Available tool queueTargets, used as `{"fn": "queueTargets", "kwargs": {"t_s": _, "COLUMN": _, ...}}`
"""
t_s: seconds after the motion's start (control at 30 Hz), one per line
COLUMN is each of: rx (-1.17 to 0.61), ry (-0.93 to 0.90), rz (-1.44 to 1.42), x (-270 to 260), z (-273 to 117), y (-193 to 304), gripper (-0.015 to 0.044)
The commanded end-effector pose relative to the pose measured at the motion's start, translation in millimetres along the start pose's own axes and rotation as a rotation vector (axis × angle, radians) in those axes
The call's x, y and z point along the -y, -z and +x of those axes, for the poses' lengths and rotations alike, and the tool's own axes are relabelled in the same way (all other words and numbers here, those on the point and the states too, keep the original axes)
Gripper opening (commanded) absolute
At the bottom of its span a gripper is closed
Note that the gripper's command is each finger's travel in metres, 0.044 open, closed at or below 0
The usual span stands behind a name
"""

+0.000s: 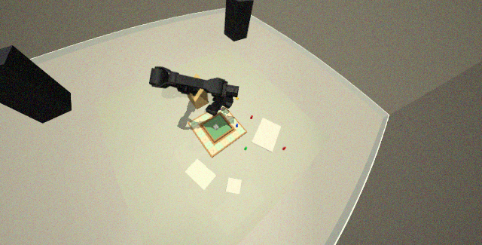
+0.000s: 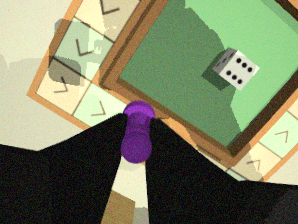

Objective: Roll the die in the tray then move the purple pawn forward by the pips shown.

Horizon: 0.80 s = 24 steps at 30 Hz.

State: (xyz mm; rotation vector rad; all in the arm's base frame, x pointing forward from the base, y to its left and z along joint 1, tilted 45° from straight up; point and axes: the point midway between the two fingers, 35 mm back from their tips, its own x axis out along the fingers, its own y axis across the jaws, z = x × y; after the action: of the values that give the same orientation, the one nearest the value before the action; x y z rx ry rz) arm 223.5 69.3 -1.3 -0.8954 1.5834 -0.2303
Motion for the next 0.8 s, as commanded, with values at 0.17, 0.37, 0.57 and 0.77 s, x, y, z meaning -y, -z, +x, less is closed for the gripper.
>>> {"fn": "queueTargets", "kwargs": {"t_s": 0.17, "rx": 0.011, "ry": -0.006, "rz": -0.001, "x": 42, "z": 11, "y": 19, "gripper": 0.0000}}
{"fn": "queueTargets", "kwargs": {"t_s": 0.37, "rx": 0.014, "ry": -0.003, "rz": 0.000, "x": 65, "z": 19, "y": 35, "gripper": 0.0000}}
{"fn": "queueTargets", "kwargs": {"t_s": 0.57, "rx": 0.012, "ry": 0.005, "rz": 0.003, "x": 84, "z": 27, "y": 53, "gripper": 0.0000}}
{"fn": "queueTargets", "kwargs": {"t_s": 0.77, "rx": 0.006, "ry": 0.017, "rz": 0.007, "x": 101, "z": 36, "y": 73, "gripper": 0.0000}}
